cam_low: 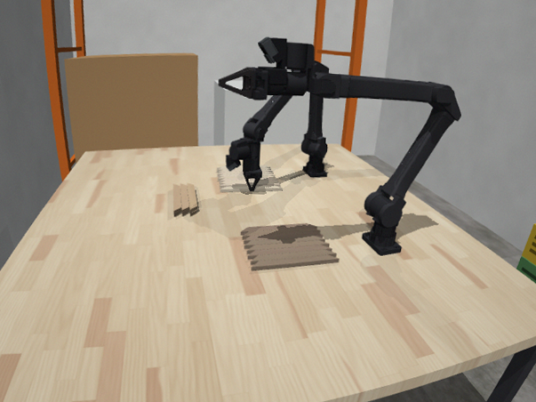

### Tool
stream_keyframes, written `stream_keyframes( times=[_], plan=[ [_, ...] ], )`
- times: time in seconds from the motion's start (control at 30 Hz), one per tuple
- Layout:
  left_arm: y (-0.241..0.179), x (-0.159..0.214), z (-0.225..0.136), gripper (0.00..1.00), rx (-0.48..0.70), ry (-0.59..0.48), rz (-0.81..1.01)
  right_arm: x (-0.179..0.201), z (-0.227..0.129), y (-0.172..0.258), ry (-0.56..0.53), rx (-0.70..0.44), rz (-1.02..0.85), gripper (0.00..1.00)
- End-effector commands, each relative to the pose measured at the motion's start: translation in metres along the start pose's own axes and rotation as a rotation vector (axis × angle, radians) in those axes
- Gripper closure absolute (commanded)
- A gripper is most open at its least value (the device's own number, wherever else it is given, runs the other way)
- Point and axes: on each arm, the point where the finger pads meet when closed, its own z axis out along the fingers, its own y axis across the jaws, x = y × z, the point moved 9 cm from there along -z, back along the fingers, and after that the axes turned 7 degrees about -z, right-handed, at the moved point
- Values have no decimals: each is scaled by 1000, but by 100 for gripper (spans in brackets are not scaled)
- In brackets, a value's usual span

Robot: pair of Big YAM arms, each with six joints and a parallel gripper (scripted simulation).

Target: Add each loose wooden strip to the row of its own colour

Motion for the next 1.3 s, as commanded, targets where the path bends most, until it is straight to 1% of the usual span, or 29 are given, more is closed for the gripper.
stream_keyframes(
  times=[0.0,0.1,0.23,0.27,0.5,0.57,0.63,0.7,0.77,0.83,1.0,1.07,1.1,1.13,1.27],
  plan=[
    [-11,-41,1,99,24,-67,7,-5,3,-4,-7,-3,-7,99],
    [-11,-41,2,99,24,-67,7,-4,-10,-8,-27,-11,-6,99],
    [-11,-41,2,99,24,-67,7,-6,-11,-10,-39,-17,-5,99],
    [-11,-41,2,99,24,-67,7,-6,-7,-11,-32,-13,-5,99],
    [-10,-39,2,99,24,-63,7,-4,-8,-16,-28,-11,-4,99],
    [-10,-38,2,99,23,-62,7,0,1,-4,0,1,-22,99],
    [-10,-38,2,99,23,-61,7,-12,-10,5,-29,-13,-7,99],
    [-10,-38,2,99,23,-61,7,-10,-7,4,-28,-13,-7,99],
    [-10,-37,2,99,23,-60,7,-13,-29,3,-59,-27,-3,99],
    [-10,-37,2,99,23,-59,7,-15,-36,-3,-60,-27,13,99],
    [-10,-36,2,99,22,-57,7,-15,-53,-3,-63,-28,8,99],
    [-10,-36,2,99,22,-57,7,-15,-53,-3,-63,-28,8,99],
    [-10,-36,2,99,22,-57,7,-8,-34,-6,-20,-8,1,99],
    [-10,-35,2,99,22,-56,7,-2,-26,-10,5,4,9,99],
    [-10,-35,2,99,22,-54,7,-4,-27,-11,2,3,9,99]
  ],
)
